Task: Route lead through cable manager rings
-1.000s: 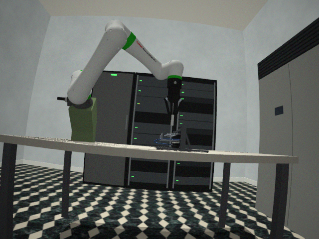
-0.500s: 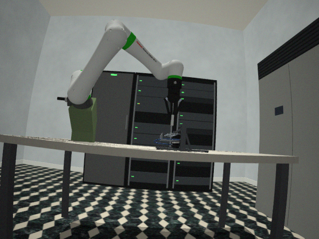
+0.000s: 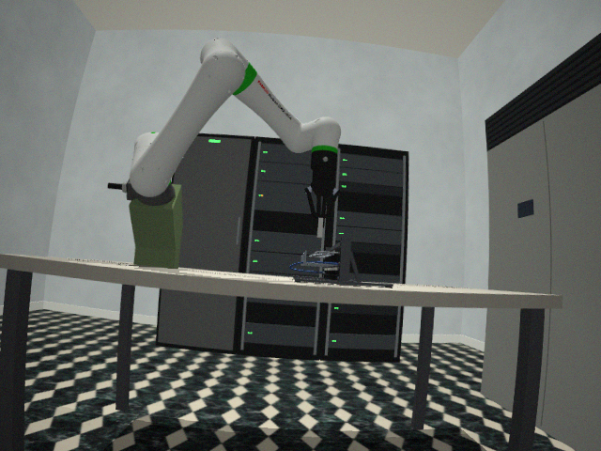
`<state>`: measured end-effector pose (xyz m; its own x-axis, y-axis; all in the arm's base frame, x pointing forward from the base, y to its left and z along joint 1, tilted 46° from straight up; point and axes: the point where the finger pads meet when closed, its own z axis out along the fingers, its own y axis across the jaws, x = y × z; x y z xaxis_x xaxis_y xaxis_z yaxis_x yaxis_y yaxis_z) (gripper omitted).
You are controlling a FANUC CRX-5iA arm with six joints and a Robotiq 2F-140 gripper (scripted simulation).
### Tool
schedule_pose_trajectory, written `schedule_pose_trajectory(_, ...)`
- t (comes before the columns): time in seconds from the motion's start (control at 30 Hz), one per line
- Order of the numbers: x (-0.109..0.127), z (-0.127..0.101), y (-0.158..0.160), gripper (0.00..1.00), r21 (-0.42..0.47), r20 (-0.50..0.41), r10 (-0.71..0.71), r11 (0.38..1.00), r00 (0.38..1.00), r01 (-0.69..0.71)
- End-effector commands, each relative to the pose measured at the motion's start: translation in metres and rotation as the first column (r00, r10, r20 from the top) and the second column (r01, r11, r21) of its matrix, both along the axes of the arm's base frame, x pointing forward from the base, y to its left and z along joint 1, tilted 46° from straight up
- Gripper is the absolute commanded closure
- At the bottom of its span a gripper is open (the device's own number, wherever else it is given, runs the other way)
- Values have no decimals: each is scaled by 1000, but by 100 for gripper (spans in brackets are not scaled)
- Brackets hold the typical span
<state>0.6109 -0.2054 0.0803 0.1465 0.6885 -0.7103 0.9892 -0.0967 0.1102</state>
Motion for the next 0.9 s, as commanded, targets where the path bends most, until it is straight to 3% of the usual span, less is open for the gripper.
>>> schedule_pose_trajectory(0.0,-9,-30,28,100,4,1,-1,1000,1000,1)
schedule_pose_trajectory(0.07,-9,-30,28,100,4,1,-1,1000,1000,1)
schedule_pose_trajectory(0.1,-16,-49,47,100,5,1,-1,1000,1000,1)
schedule_pose_trajectory(0.53,-67,-128,119,100,-7,3,-7,1000,1000,7)
schedule_pose_trajectory(0.63,-67,-128,120,100,-7,3,-7,1000,1000,7)
schedule_pose_trajectory(0.67,-67,-128,120,80,-7,3,-7,1000,1000,7)
schedule_pose_trajectory(0.87,-67,-128,120,80,-7,3,-7,1000,1000,7)
